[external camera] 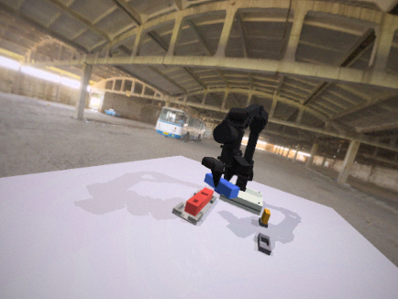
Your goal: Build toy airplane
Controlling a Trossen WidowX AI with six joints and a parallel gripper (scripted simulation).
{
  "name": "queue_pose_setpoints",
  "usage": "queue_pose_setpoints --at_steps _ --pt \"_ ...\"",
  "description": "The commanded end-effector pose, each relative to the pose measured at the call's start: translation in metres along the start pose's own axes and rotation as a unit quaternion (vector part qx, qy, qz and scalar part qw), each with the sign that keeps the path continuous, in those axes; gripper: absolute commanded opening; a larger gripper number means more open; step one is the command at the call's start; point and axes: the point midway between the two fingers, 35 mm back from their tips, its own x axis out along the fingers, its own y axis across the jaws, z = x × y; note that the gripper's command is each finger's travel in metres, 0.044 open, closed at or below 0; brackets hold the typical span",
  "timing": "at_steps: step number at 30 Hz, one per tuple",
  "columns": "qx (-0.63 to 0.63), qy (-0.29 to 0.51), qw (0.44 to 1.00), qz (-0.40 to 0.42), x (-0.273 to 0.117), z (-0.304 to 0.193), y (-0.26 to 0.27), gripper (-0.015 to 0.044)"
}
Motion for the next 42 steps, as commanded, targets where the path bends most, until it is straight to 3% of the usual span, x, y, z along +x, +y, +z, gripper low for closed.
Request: queue_pose_setpoints --at_steps 1,25,33,42 --pt "-0.037 -0.002 0.999 -0.006 0.000 -0.014 0.000 0.0000" --pt "-0.241 0.002 0.970 -0.004 0.015 -0.081 0.015 0.0000" --pt "-0.241 0.002 0.970 -0.004 0.015 -0.081 0.015 0.0196" --pt "-0.241 0.002 0.970 -0.004 0.015 -0.081 0.015 0.0196"
